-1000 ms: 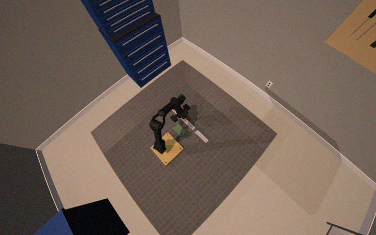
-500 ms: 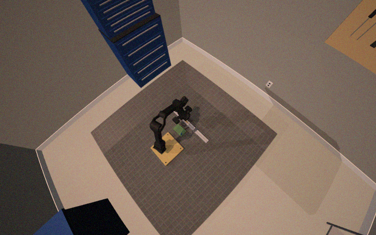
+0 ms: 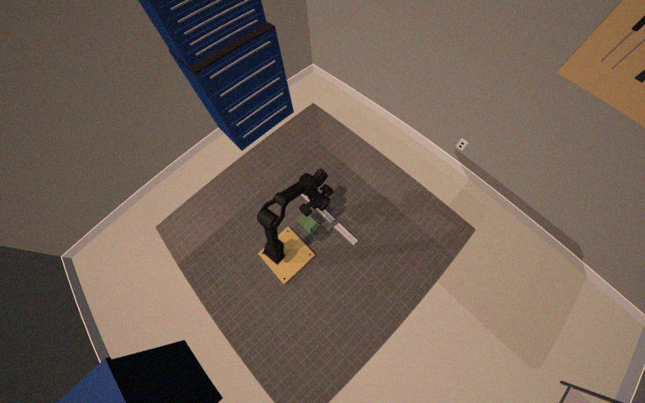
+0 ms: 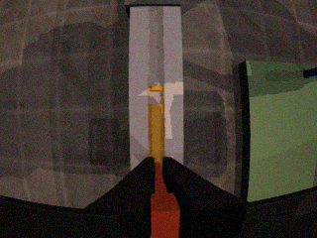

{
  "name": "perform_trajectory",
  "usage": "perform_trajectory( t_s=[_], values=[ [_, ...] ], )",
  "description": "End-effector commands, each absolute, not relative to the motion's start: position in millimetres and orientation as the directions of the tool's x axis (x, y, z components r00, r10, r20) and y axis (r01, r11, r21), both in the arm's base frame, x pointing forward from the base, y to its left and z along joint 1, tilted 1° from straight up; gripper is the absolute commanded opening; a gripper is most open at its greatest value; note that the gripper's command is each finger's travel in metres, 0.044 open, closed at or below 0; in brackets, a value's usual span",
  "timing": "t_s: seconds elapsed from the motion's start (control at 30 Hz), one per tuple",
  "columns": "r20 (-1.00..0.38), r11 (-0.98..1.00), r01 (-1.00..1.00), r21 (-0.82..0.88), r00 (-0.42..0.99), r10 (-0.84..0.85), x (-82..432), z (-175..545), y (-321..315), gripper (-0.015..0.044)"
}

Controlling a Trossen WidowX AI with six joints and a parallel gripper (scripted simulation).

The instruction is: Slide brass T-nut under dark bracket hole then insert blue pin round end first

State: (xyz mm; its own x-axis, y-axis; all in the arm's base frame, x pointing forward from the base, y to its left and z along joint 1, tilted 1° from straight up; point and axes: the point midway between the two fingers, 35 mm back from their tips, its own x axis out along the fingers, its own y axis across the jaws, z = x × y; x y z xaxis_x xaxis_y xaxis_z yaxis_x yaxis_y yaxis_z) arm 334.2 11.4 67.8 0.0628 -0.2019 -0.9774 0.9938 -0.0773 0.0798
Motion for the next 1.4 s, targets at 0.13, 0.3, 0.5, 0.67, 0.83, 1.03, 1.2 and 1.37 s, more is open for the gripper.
perform_trajectory(
  t_s=[0.13, 0.3, 0.5, 0.67, 0.83, 1.03, 1.2, 1.37],
  values=[
    [-0.976, -0.074, 0.994, 0.081, 0.065, -0.206, 333, 68, -3, -0.015],
    [-0.976, -0.073, 0.994, 0.081, 0.065, -0.207, 332, 68, -11, -0.015],
    [-0.976, -0.073, 0.994, 0.082, 0.065, -0.208, 331, 68, -21, -0.015],
    [-0.976, -0.073, 0.994, 0.082, 0.065, -0.209, 331, 67, -30, -0.015],
    [-0.976, -0.073, 0.994, 0.082, 0.065, -0.21, 330, 67, -38, -0.015],
    [-0.975, -0.073, 0.994, 0.082, 0.065, -0.211, 330, 67, -49, -0.015],
    [-0.975, -0.073, 0.994, 0.082, 0.065, -0.211, 329, 67, -55, -0.015],
    [-0.975, -0.073, 0.994, 0.082, 0.065, -0.211, 329, 67, -55, -0.015]
  ],
)
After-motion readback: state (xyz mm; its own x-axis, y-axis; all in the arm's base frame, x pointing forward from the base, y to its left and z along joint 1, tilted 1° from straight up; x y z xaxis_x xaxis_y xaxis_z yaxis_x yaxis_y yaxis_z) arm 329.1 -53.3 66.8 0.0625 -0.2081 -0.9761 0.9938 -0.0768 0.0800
